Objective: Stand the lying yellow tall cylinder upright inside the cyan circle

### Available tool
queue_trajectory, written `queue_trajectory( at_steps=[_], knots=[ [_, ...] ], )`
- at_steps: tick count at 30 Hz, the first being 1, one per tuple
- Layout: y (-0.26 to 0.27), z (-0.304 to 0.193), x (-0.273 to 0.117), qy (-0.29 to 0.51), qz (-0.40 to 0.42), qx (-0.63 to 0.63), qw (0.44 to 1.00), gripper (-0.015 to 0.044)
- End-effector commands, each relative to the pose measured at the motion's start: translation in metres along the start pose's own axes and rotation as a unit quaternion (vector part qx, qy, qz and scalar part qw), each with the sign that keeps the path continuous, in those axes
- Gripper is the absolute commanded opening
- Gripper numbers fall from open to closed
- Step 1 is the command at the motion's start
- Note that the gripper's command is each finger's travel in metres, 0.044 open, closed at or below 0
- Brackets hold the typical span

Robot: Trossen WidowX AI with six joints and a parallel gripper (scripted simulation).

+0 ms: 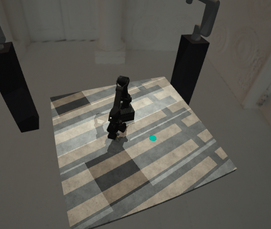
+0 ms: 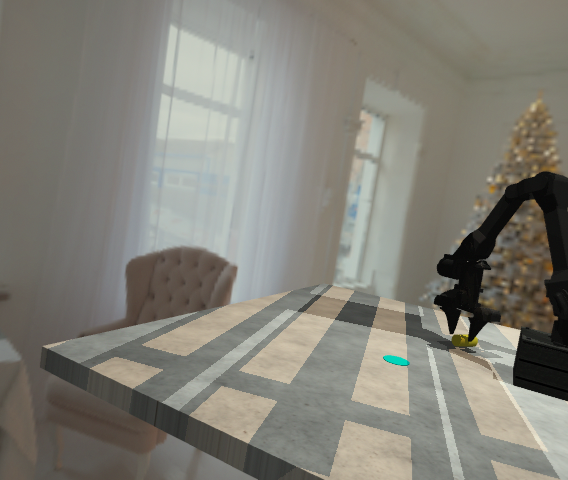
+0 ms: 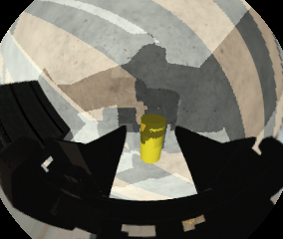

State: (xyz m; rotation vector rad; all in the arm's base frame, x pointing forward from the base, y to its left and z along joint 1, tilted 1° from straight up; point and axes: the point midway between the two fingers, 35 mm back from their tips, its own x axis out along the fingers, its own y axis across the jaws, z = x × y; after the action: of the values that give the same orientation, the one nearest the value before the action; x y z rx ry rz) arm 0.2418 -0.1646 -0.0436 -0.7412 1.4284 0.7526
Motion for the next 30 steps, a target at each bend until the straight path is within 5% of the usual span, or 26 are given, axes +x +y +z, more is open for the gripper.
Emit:
queue_trajectory(
  at_steps=[1, 9, 30],
  knots=[
    [0.000, -0.001, 0.011, 0.002, -0.006, -0.002, 1.000, 0.0309],
    [0.000, -0.001, 0.011, 0.002, -0.006, -0.002, 1.000, 0.0105],
    [-0.005, 0.000, -0.028, 0.002, -0.006, 0.000, 1.000, 0.0105]
  ],
)
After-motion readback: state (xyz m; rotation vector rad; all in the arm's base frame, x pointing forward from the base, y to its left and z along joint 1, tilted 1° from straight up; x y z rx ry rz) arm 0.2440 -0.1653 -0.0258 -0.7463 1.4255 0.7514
